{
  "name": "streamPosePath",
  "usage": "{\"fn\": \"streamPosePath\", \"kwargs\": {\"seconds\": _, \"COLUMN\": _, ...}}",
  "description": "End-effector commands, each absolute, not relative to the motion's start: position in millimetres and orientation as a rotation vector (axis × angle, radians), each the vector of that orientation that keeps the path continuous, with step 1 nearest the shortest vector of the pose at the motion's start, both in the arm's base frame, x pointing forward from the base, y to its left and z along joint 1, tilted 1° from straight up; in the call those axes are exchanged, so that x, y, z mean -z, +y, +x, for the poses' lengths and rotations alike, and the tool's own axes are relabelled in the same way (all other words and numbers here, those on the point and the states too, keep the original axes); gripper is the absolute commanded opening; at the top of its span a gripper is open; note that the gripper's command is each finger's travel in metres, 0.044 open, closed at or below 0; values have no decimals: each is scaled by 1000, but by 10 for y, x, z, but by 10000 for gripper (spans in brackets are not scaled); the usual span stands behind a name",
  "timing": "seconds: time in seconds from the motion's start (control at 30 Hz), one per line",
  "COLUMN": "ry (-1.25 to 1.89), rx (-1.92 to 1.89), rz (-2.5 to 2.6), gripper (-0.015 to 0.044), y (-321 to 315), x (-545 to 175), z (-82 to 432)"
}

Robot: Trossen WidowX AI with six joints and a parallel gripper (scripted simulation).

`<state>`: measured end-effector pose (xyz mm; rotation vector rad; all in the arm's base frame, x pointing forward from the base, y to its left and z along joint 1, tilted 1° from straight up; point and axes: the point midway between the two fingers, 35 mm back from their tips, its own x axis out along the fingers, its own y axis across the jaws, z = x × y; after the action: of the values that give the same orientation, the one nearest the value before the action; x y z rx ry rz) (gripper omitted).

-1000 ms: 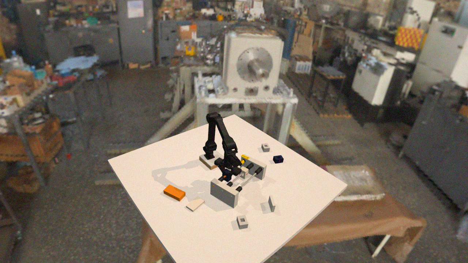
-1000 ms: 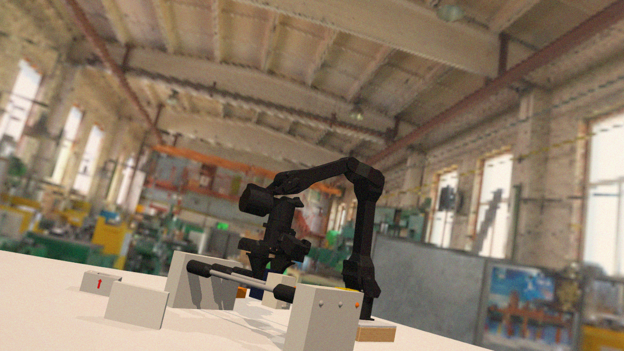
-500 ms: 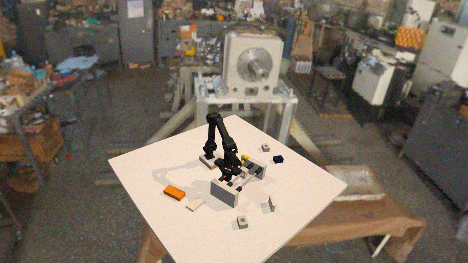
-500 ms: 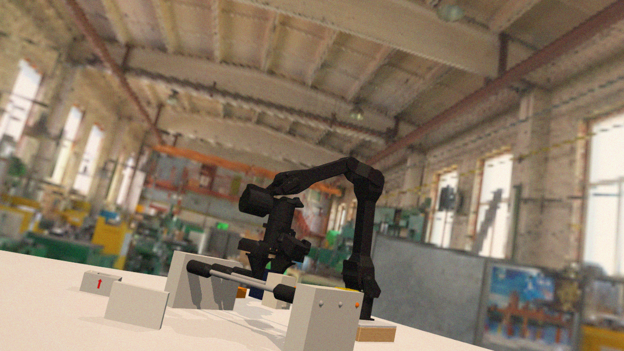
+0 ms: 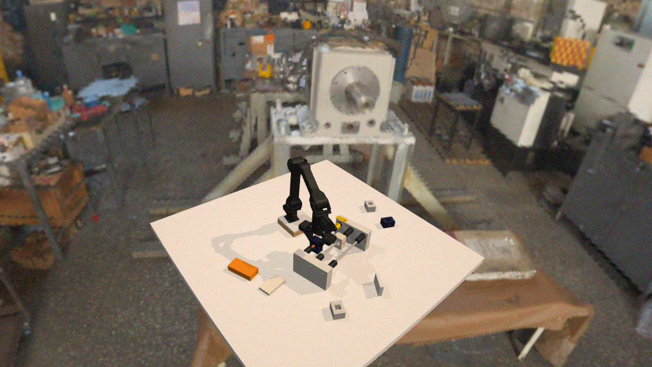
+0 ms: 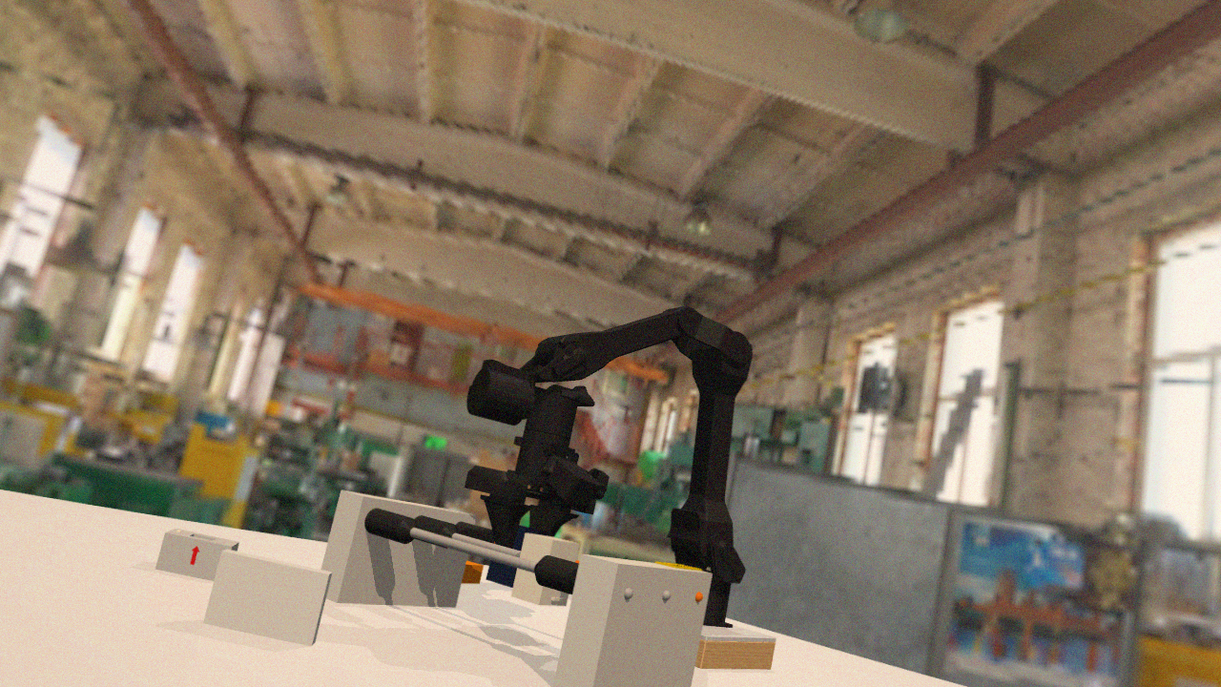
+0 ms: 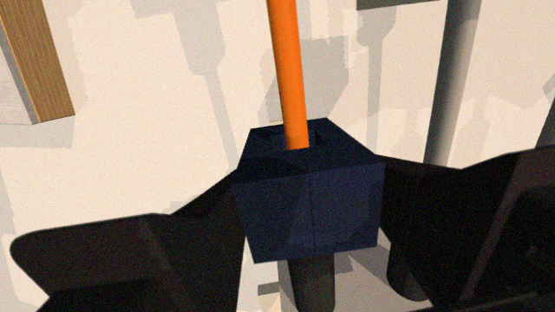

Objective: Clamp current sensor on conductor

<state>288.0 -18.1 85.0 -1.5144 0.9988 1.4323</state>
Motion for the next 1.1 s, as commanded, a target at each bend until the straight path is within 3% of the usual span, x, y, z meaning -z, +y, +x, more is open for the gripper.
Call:
{"fn": "streamPosePath", "kwargs": {"seconds": 0.0, "ry": 999, "rx": -1432, "rz": -1514, "gripper": 270, "y": -181, "x": -850, "z": 2880}}
{"fn": "streamPosePath", "kwargs": {"seconds": 0.07, "ry": 999, "rx": -1432, "rz": -1514, "gripper": 270, "y": -181, "x": -850, "z": 2880}}
{"fn": "streamPosePath", "kwargs": {"seconds": 0.3, "ry": 999, "rx": -1432, "rz": -1514, "gripper": 440, "y": -181, "x": -850, "z": 2880}}
{"fn": "streamPosePath", "kwargs": {"seconds": 0.6, "ry": 999, "rx": -1432, "rz": -1514, "gripper": 440, "y": -180, "x": -869, "z": 2883}}
{"fn": "streamPosePath", "kwargs": {"seconds": 0.87, "ry": 993, "rx": -1439, "rz": -1517, "gripper": 440, "y": -148, "x": -1767, "z": 2856}}
{"fn": "streamPosePath", "kwargs": {"seconds": 1.07, "ry": 992, "rx": -1439, "rz": -1517, "gripper": 440, "y": -144, "x": -1846, "z": 2838}}
